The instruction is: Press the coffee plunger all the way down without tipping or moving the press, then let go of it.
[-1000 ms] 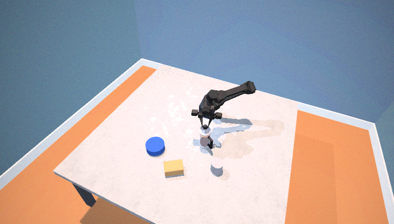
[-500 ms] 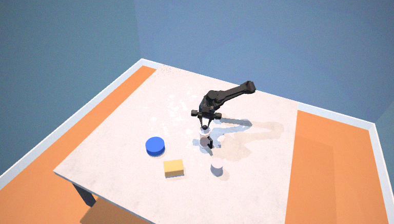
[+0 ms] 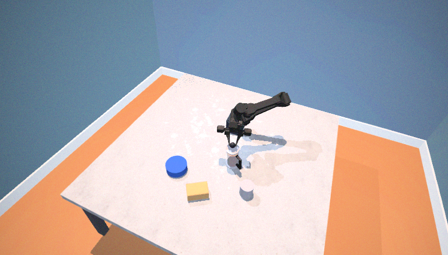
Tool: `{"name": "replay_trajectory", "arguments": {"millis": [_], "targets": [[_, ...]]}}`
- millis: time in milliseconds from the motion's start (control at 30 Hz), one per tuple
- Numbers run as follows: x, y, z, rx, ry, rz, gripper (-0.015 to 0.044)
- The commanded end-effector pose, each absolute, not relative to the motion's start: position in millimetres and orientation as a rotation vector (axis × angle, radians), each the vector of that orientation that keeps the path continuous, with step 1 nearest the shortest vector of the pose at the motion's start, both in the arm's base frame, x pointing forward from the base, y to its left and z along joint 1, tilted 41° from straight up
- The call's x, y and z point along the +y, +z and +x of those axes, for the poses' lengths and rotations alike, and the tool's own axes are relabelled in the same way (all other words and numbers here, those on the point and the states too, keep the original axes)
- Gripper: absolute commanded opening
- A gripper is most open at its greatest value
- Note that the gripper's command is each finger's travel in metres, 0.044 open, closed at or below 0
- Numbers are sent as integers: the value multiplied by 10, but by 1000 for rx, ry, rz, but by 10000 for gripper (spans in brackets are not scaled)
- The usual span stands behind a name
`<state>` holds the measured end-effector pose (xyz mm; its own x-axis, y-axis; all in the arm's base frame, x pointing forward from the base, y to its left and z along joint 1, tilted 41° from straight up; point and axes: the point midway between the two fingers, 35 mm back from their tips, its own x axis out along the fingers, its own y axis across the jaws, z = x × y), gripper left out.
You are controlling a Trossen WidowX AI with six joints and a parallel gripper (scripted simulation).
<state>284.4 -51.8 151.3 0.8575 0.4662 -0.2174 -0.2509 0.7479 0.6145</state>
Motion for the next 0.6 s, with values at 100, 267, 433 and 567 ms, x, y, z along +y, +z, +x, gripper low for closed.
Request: {"name": "replay_trajectory", "arguments": {"millis": [100, 267, 433, 567], "targets": [[-518, 1513, 2844, 374, 402, 610, 128], [-518, 1513, 2844, 374, 402, 610, 128], [-518, 1513, 2844, 374, 402, 610, 259], [-518, 1513, 2844, 374, 402, 610, 364]]}}
